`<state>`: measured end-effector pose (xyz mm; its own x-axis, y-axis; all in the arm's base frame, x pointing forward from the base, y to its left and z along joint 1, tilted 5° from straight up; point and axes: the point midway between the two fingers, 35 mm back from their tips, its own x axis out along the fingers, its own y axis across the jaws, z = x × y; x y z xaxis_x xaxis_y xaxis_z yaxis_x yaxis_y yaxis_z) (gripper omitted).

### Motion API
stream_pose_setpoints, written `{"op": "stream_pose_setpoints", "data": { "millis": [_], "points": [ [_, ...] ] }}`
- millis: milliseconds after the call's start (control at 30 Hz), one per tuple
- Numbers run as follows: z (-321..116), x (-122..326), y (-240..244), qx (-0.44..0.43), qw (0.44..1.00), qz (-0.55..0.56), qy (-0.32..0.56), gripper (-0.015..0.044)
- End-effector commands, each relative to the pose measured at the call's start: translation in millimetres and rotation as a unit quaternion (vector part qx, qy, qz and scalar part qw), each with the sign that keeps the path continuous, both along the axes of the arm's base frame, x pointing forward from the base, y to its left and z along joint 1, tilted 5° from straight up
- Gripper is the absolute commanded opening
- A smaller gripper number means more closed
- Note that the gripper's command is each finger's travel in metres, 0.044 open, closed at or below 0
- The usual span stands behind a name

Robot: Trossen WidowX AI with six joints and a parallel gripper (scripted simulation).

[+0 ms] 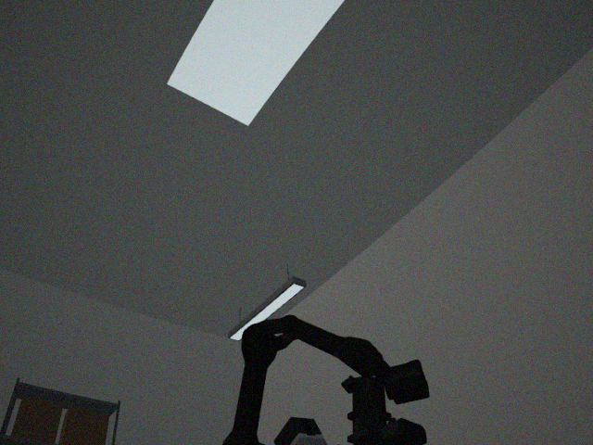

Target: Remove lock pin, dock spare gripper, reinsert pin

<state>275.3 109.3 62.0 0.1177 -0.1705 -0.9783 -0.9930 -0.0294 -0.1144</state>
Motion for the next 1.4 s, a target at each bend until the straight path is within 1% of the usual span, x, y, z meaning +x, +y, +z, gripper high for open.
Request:
{"op": "stream_pose_setpoints", "data": {
  "millis": [0, 1367],
  "points": [
    [-2, -2, -3, -0.004, 1.0, 0.002, 0.001, 0.0],
    [-3, 1, -25, -0.003, 1.0, 0.002, -0.01, 0.0]
  ]
}}
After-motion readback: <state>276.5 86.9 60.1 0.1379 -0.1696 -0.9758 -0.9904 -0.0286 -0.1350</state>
